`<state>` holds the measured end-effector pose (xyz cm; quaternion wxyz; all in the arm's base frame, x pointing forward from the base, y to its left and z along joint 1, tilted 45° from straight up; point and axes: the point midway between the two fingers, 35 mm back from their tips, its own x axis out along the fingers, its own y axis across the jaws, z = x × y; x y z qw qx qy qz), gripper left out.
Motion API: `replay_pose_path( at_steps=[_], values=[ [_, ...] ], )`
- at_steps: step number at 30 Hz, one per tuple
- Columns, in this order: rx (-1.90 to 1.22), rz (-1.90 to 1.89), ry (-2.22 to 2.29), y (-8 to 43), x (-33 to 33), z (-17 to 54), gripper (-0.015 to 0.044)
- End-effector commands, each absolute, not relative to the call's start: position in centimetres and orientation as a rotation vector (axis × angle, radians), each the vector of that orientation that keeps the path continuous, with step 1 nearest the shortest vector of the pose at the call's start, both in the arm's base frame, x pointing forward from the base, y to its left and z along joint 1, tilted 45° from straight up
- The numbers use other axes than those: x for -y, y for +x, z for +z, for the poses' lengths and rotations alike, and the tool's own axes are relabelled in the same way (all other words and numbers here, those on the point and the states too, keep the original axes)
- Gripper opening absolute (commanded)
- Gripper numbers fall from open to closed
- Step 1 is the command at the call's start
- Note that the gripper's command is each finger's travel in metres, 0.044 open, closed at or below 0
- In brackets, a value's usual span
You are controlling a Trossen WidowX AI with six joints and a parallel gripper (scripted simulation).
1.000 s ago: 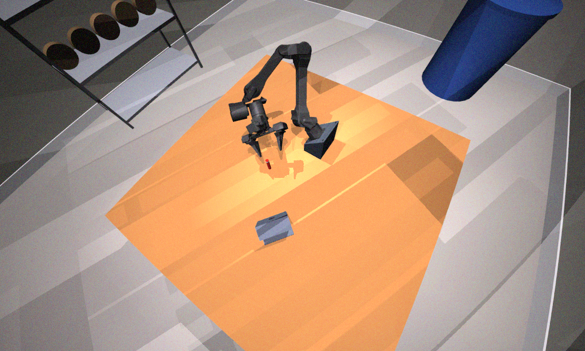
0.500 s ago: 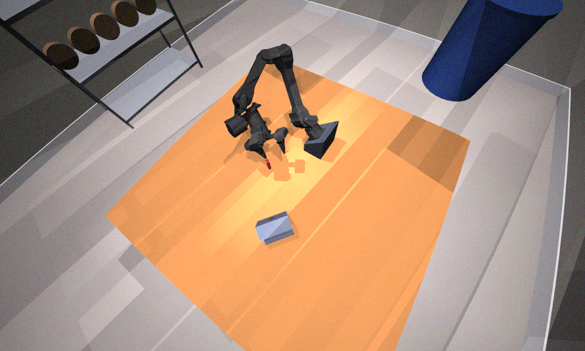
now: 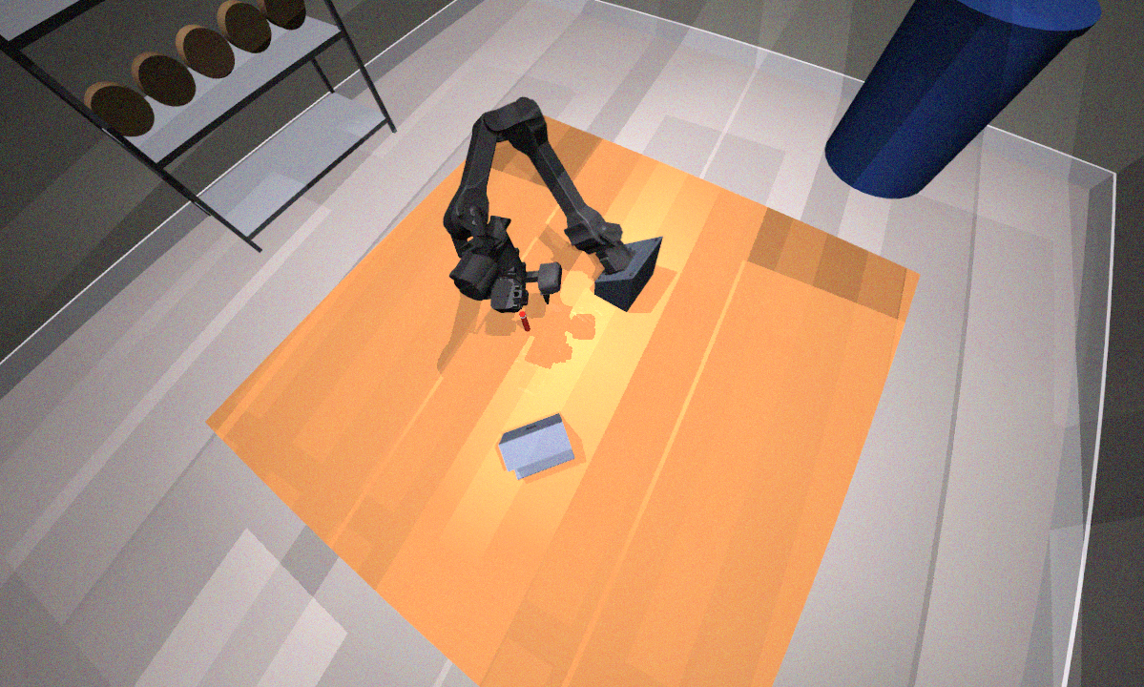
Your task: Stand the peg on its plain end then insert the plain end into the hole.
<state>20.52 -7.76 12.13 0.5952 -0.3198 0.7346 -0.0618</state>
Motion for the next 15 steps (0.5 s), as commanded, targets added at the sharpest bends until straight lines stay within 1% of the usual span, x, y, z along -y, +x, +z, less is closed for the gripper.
replay_pose_path(
  at_steps=[1,5,15],
  values=[
    [-1.731,-0.221,-0.838,21.32,7.89,12.6,0.044],
    [-1.736,-0.277,-0.917,22.0,7.84,13.0,0.044],
    [-1.717,-0.33,-0.871,21.99,7.87,12.97,0.044]
  ],
)
